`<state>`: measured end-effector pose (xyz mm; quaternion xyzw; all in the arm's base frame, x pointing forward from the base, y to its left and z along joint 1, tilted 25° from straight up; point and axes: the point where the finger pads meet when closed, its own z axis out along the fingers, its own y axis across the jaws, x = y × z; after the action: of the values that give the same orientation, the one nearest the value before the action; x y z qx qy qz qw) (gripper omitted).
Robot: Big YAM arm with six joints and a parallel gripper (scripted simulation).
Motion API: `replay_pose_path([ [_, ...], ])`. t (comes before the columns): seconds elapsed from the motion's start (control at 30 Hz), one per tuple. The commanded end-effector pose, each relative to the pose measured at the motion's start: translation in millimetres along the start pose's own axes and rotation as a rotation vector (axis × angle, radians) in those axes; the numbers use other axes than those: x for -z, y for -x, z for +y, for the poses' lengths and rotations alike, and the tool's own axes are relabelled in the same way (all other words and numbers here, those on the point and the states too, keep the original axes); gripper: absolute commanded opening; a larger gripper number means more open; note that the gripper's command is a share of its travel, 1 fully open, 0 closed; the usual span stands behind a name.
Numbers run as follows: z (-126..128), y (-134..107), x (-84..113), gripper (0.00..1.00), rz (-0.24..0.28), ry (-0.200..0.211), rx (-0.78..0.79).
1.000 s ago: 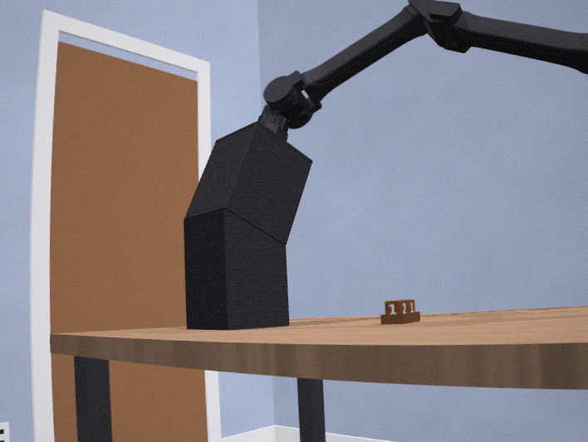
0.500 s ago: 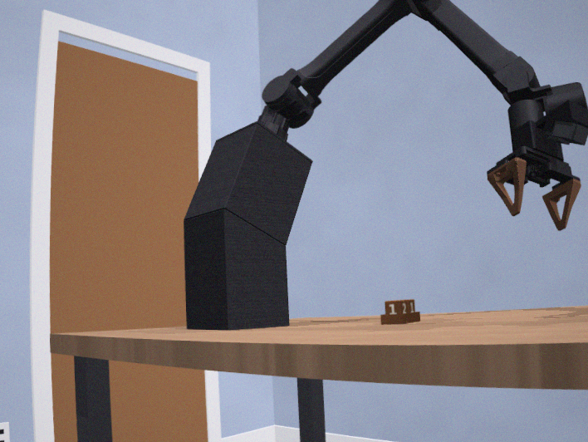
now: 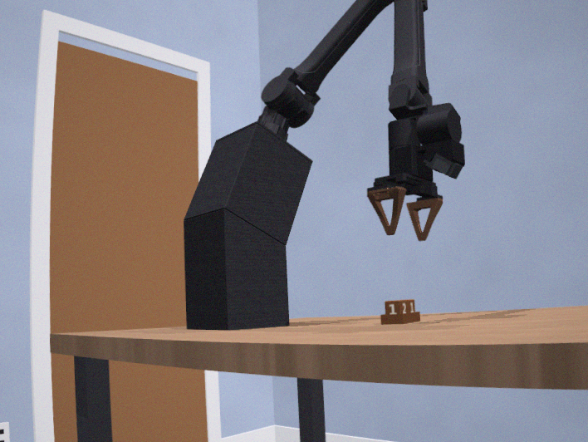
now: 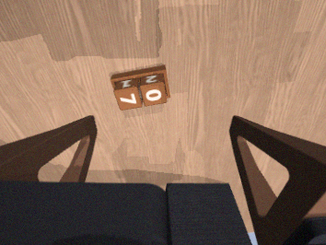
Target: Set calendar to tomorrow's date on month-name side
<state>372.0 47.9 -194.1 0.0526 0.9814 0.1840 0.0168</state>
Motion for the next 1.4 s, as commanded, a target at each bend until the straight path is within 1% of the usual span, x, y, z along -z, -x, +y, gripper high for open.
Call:
replay_pose_path([
  [0.0, 1, 13, 19.0, 1.00, -0.088, 0.021, 0.118],
  [0.07, 1, -3, 20.0, 1.00, -0.081, 0.036, 0.142],
  [0.13, 2, -15, 20.9, 1.00, -0.077, 0.046, 0.159],
  [0.27, 3, -25, 21.8, 1.00, -0.073, 0.056, 0.174],
  [0.3, 1, -30, 17.9, 1.00, -0.060, 0.057, 0.169],
  [0.4, 1, -23, 18.0, 1.00, -0.070, 0.056, 0.174],
  [0.83, 1, -24, 17.9, 1.00, -0.068, 0.056, 0.169],
  [1.0, -1, -27, 10.6, 1.00, -0.054, 0.058, 0.086],
  [1.07, -1, -27, 10.6, 1.00, -0.054, 0.058, 0.086],
  [1.1, 0, -27, 10.5, 1.00, -0.053, 0.059, 0.058],
  [1.2, 9, -29, 0.9, 1.00, -0.036, 0.061, -0.054],
  [1.27, 9, -29, -3.2, 1.00, -0.032, 0.063, -0.164],
  [1.37, 9, -29, -6.3, 1.00, -0.029, 0.063, -0.250],
])
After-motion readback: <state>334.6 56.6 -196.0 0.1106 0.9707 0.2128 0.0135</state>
